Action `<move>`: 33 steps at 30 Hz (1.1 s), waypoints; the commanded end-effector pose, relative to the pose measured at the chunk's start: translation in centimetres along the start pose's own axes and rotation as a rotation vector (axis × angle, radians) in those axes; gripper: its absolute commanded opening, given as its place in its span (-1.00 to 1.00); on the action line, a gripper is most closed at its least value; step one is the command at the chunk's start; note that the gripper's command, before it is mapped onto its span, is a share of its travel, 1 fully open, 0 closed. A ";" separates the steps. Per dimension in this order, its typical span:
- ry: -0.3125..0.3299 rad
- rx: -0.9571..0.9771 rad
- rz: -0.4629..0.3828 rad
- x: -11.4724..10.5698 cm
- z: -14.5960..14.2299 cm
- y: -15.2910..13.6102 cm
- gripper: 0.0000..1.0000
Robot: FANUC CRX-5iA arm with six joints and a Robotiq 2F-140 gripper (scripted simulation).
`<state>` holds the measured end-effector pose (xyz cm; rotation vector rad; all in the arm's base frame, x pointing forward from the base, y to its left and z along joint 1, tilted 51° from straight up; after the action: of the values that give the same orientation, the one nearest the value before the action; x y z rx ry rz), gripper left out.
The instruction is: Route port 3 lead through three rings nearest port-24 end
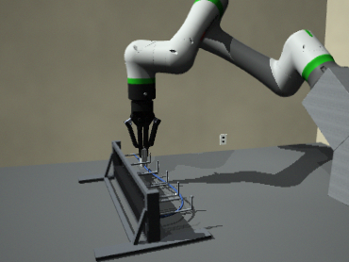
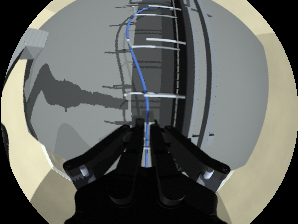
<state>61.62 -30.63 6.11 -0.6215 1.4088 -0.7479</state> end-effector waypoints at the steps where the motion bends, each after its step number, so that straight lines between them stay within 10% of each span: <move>1: -0.001 0.000 0.000 0.0 0.6 0.0 -1.00; 33: -0.001 0.000 0.000 0.0 1.9 0.1 -1.00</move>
<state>63.45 -30.68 6.22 -0.6214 1.4086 -0.7479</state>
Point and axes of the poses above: the point where the finger pads meet when closed, its own x axis out along the fingers, its own z axis across the jaws, y = z × x, the point moved 5 cm from there along -x, back along the fingers, and after that the axes turned 2 degrees about x, right-handed, at the moved point
